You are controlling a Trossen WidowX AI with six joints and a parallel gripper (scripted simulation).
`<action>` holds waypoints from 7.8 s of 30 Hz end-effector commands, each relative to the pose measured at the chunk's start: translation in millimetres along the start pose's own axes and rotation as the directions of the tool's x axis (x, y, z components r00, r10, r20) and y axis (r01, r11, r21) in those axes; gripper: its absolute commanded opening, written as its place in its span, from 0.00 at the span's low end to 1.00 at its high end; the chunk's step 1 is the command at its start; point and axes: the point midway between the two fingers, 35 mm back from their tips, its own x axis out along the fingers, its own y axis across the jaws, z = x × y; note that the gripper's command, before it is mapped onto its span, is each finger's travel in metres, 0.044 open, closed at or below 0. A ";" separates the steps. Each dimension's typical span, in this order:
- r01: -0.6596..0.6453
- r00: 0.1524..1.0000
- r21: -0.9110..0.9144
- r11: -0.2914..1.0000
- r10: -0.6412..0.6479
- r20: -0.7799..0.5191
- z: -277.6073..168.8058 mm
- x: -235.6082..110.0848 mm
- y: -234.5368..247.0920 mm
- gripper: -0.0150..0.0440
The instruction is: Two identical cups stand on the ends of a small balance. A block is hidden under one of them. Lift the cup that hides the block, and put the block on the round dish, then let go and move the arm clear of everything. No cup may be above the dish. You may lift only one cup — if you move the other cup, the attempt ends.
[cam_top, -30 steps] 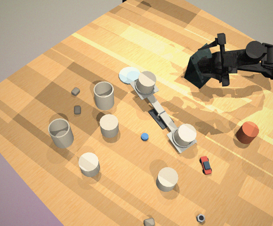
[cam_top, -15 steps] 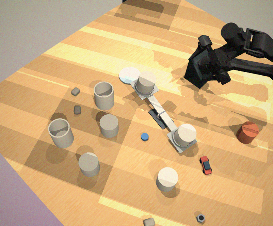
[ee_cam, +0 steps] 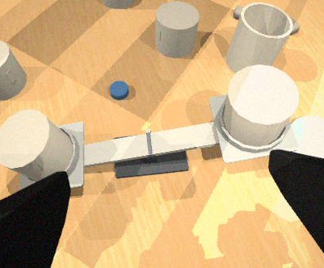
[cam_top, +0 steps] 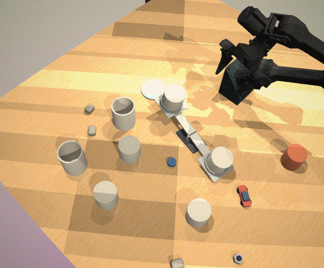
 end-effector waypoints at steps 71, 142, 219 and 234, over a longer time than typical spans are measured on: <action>-0.689 0.724 -0.724 -0.022 0.019 -0.690 1.3 171.4 143.9 1.00; -0.679 0.734 -0.734 0.009 0.020 -0.679 -8.5 188.0 144.3 0.25; -0.657 0.753 -0.747 0.108 0.033 -0.657 50.7 115.8 142.4 0.25; -0.657 0.753 -0.747 0.108 0.033 -0.657 50.7 115.8 142.4 0.25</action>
